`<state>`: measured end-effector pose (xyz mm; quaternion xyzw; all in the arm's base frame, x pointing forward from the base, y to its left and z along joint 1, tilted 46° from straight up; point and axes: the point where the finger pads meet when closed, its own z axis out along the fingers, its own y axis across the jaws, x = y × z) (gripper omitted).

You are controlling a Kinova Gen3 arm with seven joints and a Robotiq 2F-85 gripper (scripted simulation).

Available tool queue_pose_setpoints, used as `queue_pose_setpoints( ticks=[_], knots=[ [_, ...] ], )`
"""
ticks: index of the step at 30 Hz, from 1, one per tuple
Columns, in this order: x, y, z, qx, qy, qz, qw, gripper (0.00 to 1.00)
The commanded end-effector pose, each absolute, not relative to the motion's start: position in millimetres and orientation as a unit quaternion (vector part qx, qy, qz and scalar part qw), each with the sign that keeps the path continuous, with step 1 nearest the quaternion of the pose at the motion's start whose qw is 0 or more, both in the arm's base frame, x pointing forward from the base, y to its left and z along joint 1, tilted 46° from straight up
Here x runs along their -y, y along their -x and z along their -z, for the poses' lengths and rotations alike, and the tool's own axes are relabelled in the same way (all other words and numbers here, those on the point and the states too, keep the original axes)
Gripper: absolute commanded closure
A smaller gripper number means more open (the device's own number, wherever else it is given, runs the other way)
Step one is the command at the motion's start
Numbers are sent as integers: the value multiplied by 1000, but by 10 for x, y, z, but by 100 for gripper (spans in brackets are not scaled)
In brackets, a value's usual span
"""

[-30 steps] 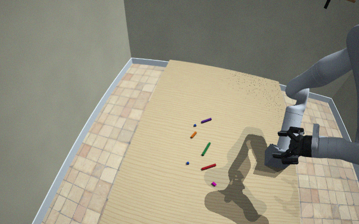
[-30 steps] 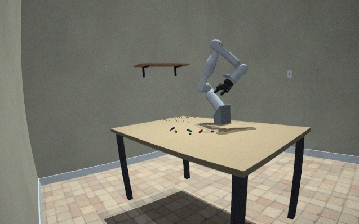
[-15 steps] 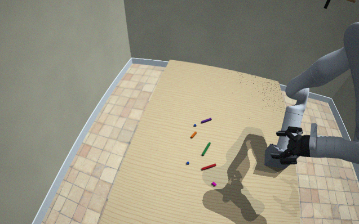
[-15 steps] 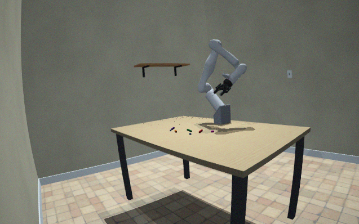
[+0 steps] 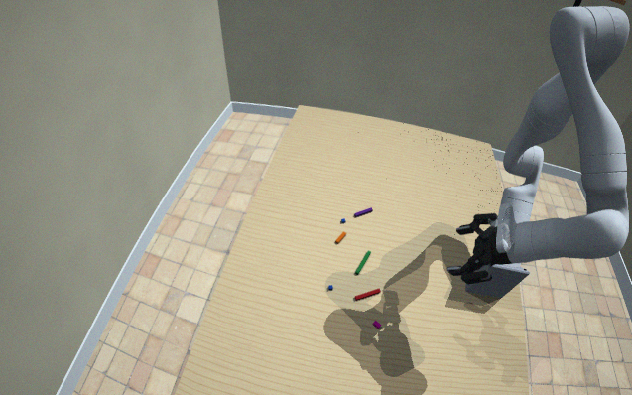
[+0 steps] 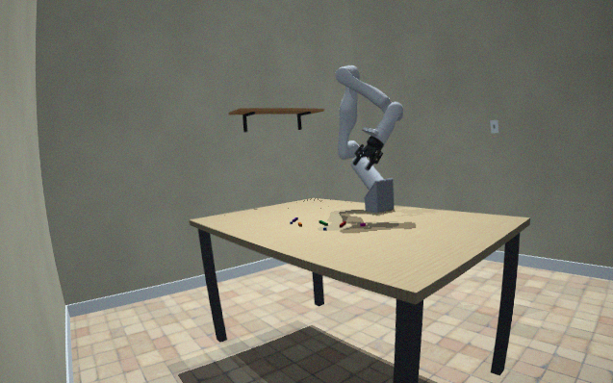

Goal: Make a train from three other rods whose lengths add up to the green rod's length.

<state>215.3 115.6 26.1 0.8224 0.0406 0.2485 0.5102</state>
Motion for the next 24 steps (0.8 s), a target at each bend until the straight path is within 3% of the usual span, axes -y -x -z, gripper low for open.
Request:
queue_pose_setpoints(
  ticks=[1, 24],
  knots=[
    [-934, -2424, -325, -3, -838, -204, 507, 0],
    [123, -3056, -393, 25, -886, -56, 460, 0]
  ],
)
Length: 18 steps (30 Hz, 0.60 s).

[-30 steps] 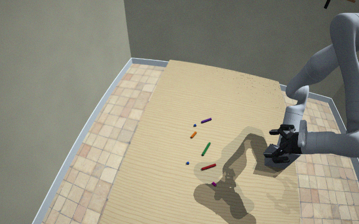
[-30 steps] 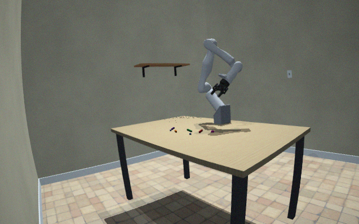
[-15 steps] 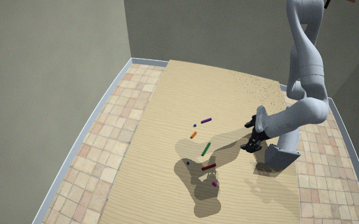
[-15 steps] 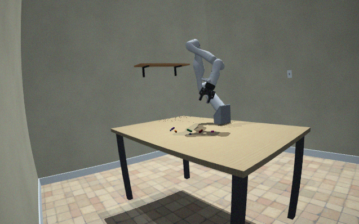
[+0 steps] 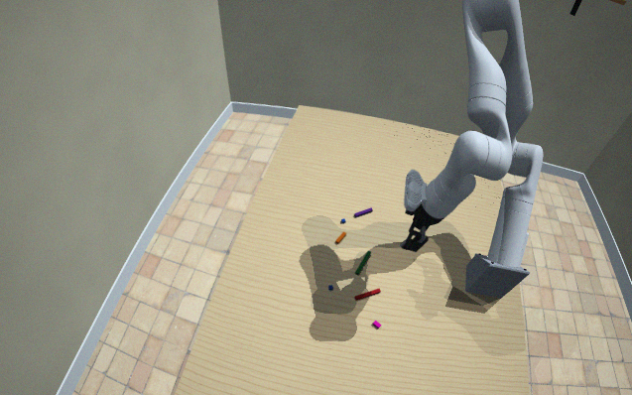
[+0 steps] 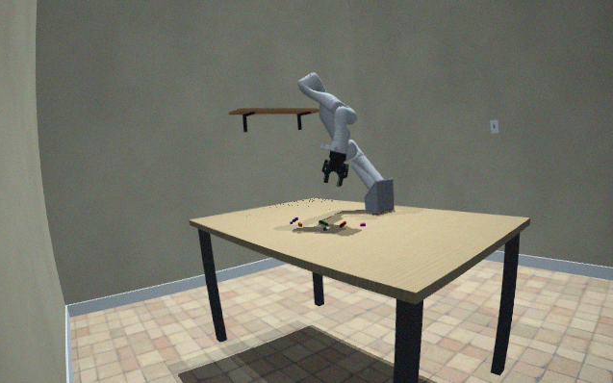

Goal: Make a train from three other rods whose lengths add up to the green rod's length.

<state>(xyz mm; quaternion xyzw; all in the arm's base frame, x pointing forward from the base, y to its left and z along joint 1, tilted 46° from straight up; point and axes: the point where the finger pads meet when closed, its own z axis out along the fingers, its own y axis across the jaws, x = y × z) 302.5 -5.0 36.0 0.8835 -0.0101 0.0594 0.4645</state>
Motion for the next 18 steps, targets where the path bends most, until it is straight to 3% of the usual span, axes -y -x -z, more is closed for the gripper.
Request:
queue_pose_setpoints(
  ticks=[1, 18],
  knots=[
    [123, -3056, -393, 25, -886, -56, 460, 0],
    [341, -3114, -415, 29, -892, -36, 449, 0]
  ],
)
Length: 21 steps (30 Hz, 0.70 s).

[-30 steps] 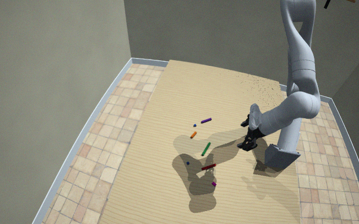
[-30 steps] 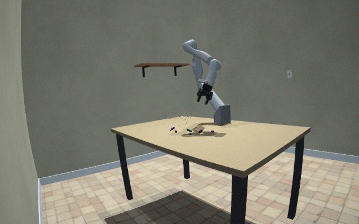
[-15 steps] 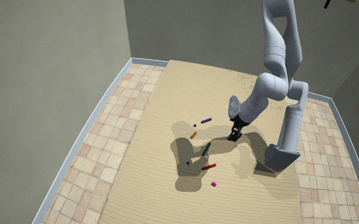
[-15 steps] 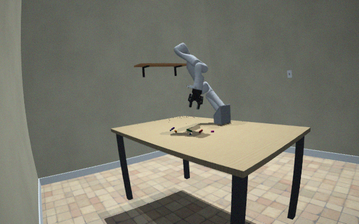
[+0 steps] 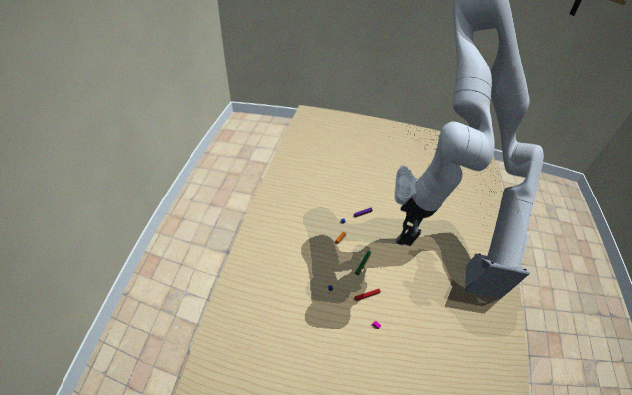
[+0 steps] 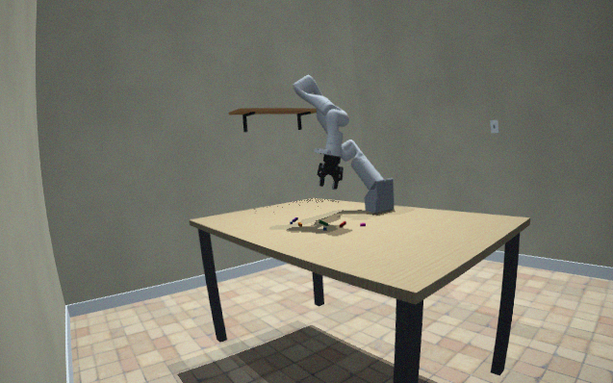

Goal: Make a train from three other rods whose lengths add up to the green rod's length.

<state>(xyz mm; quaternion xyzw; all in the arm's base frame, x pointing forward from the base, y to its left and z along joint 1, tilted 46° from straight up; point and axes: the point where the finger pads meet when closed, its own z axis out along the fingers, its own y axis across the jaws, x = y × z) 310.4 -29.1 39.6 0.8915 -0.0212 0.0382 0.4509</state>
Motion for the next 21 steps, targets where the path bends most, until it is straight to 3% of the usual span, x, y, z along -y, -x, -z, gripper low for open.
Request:
queue_pose_setpoints(
  ticks=[1, 21],
  knots=[
    [341, -3114, -415, 29, -892, -36, 449, 0],
    [553, -3151, -440, 33, -898, -19, 438, 0]
  ],
)
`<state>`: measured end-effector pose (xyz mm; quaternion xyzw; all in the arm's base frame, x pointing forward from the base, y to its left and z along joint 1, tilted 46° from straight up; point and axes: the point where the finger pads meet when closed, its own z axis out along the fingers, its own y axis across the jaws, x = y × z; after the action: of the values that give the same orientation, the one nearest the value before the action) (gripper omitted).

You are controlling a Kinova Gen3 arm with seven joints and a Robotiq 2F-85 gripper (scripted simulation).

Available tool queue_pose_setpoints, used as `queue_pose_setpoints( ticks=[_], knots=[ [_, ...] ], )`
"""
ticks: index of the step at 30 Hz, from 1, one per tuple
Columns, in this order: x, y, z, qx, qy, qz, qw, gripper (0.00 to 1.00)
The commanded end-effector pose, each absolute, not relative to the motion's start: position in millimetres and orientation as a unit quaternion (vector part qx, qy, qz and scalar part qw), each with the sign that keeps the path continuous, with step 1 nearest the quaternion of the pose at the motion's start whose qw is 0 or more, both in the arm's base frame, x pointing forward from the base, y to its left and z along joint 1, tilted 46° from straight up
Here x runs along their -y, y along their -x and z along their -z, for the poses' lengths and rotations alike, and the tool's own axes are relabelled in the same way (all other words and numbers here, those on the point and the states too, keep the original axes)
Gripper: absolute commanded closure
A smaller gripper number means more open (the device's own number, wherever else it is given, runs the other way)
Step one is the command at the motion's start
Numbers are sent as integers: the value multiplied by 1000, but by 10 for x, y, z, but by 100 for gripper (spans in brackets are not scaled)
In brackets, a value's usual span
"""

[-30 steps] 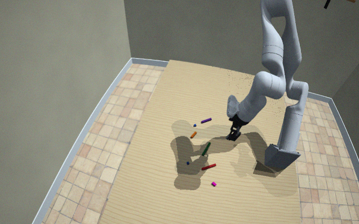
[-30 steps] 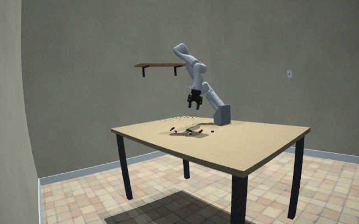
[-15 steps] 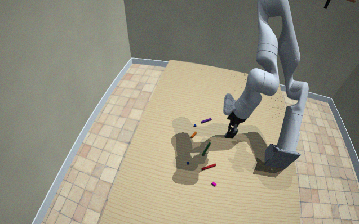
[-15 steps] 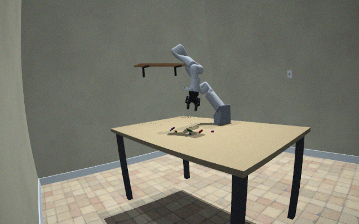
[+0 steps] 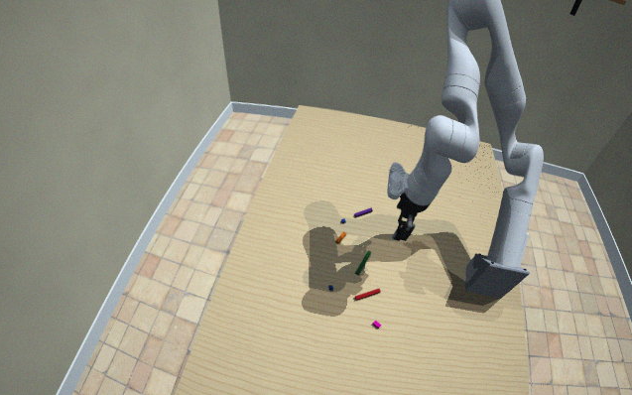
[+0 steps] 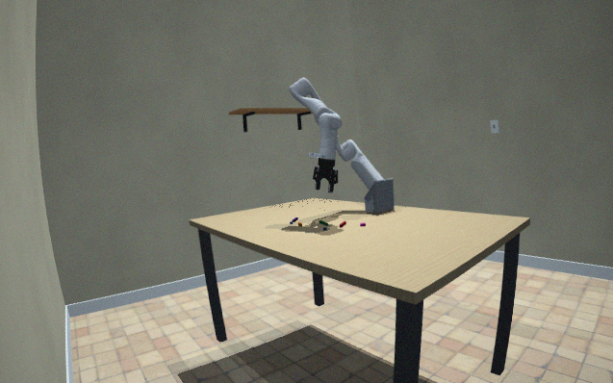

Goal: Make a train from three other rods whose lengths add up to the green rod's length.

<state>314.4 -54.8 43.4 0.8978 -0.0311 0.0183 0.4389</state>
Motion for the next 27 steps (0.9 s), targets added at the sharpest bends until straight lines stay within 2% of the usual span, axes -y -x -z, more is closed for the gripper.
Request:
queue_pose_setpoints(
  ticks=[1, 27],
  knots=[
    [553, -3151, -440, 33, -898, -19, 438, 0],
    [931, -3175, -487, 39, -908, 8, 418, 0]
  ],
)
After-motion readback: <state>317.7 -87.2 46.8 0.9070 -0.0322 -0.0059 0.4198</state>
